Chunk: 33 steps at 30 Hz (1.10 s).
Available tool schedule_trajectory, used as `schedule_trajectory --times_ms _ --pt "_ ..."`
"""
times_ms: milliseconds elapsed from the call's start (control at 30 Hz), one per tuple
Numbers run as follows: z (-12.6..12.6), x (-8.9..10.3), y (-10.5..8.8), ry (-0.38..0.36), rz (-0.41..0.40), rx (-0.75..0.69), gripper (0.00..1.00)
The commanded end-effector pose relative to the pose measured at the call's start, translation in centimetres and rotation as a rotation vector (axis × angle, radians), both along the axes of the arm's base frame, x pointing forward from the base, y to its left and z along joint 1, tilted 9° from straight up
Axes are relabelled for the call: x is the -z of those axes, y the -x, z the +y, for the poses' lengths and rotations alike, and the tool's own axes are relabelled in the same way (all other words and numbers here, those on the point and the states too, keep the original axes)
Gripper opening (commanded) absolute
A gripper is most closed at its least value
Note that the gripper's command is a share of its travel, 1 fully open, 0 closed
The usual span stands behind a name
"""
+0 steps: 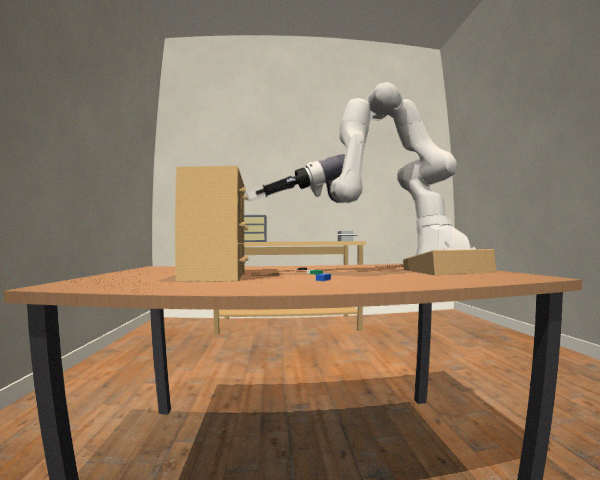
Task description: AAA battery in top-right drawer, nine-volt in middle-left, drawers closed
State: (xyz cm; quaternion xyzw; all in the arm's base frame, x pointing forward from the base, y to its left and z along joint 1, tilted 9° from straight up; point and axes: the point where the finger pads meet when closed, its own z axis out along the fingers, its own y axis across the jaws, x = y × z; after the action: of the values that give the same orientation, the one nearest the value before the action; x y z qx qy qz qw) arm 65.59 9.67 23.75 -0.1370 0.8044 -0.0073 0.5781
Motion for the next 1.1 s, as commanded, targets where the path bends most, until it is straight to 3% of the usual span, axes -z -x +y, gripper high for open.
schedule_trajectory --times_ms 0,1067 --pt "0.11 0.33 -0.37 -0.007 0.01 0.002 0.2" --pt "0.24 0.33 -0.94 -0.007 0.01 0.002 0.2"
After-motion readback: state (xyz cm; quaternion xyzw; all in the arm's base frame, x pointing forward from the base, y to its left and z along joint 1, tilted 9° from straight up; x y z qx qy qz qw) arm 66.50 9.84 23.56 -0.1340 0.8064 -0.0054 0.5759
